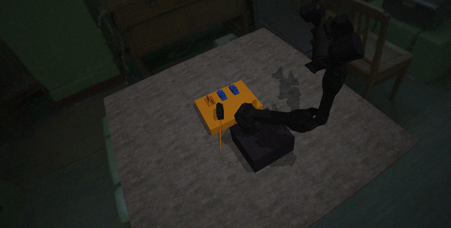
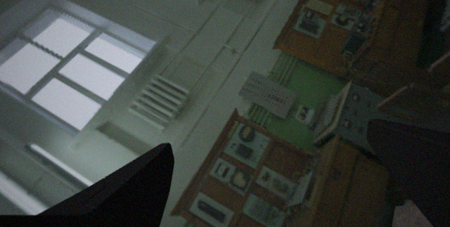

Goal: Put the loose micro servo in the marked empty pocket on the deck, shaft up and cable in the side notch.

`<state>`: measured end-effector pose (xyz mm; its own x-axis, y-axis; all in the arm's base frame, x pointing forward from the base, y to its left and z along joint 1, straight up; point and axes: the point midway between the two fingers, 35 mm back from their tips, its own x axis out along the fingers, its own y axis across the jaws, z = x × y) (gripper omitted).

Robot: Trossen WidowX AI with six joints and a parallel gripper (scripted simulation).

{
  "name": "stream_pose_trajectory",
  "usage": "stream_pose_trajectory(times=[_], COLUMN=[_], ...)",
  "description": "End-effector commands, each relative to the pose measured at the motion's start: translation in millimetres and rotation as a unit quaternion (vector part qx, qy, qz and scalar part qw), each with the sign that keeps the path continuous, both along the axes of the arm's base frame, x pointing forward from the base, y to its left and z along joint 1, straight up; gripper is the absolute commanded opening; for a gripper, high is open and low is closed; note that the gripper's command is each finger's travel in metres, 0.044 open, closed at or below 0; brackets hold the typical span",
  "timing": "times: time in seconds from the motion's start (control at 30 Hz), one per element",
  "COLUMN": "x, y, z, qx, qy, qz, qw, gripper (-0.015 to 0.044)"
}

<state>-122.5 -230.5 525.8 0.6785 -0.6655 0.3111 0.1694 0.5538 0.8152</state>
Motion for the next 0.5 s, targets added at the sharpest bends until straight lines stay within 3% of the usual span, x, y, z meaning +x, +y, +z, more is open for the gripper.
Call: stream_pose_trajectory(times=[0.0, 0.47], x=[19, 80], y=[14, 60], z=[7, 22], qx=[-0.041, -0.175], qy=[0.034, 0.141], qz=[0.002, 0.013], qw=[0.999, 0.974], gripper=[0.0440, 0.0440])
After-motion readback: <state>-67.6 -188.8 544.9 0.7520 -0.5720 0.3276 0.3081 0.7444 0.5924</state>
